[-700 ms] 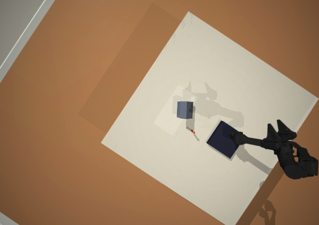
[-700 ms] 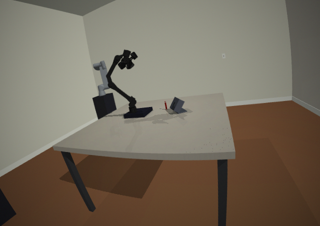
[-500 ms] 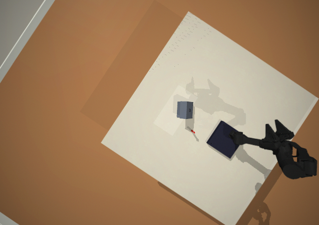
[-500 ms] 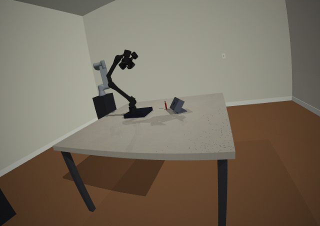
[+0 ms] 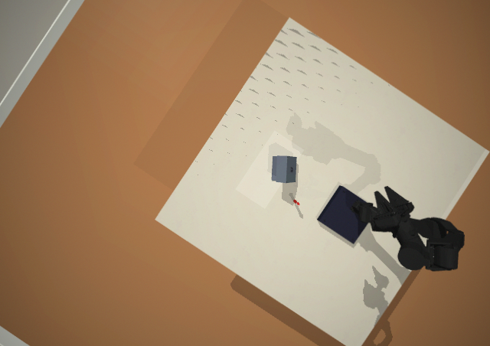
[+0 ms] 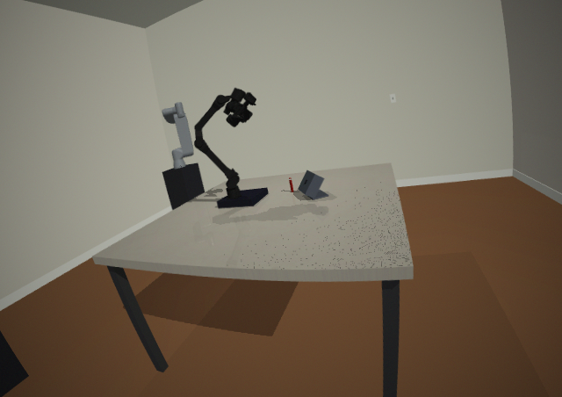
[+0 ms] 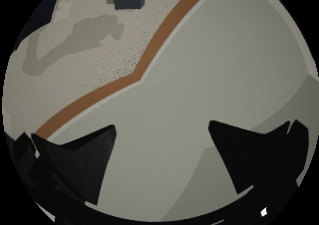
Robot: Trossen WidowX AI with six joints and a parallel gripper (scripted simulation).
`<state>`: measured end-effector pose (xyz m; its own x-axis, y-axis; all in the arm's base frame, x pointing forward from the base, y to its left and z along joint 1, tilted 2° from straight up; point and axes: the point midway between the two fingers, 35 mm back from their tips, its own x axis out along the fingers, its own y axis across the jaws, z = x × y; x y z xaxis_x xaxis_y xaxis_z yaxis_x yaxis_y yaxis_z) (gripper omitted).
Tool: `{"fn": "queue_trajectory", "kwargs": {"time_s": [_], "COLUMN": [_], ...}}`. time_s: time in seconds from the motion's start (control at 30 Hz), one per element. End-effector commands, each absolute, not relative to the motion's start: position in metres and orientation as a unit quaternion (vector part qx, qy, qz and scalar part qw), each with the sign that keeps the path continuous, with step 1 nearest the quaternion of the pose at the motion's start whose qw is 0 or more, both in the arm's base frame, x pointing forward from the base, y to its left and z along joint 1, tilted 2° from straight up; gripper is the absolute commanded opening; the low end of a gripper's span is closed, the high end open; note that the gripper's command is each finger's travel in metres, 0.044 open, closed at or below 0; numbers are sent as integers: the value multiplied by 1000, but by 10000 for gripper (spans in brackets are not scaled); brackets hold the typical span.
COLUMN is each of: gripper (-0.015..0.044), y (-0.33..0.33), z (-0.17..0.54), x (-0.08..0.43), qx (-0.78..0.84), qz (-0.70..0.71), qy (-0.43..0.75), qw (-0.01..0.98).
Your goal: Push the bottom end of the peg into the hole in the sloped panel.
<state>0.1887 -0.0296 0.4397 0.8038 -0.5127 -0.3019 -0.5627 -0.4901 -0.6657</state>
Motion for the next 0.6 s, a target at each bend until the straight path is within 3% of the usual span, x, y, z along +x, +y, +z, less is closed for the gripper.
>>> {"fn": "queue_trajectory", "kwargs": {"time_s": [0.0,0.57], "gripper": [440,440], "y": [-13,42], "z": [425,362], "x": [206,254], "qx": [-841,-733], "qz": [51,122], "qy": [308,331], "qw": [442,582]}}
